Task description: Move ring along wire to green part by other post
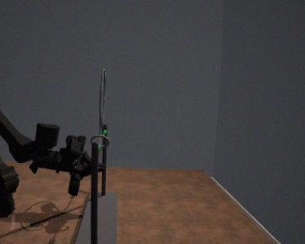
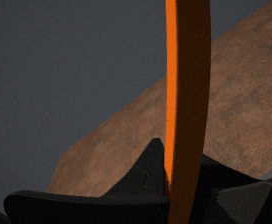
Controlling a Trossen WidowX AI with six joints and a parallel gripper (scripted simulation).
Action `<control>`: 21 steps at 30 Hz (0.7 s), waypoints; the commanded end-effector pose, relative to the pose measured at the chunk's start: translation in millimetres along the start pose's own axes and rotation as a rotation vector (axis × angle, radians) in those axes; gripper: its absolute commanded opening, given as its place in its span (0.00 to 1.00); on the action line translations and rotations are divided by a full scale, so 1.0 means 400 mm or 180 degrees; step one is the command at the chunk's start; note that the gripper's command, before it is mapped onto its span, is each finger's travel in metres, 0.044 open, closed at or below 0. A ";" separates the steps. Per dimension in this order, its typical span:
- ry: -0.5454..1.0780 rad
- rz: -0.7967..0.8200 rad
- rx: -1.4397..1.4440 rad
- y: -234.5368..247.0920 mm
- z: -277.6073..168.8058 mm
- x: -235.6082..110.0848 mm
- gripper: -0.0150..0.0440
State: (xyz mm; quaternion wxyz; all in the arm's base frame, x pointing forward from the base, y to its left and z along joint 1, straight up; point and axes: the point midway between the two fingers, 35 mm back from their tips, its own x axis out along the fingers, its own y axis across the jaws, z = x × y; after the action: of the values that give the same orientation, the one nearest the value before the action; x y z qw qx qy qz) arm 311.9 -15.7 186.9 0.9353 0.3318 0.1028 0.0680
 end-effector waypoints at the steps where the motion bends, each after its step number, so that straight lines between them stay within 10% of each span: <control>1: 0.0120 0.0079 0.0192 0.035 0.007 -0.015 0.00; 21: 0.0928 0.0578 0.1473 0.186 0.059 -0.103 0.00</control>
State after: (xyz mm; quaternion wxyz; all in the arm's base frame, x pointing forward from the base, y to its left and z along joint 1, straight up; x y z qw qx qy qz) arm 275.8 16.6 247.7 0.8151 0.5121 0.2169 0.1623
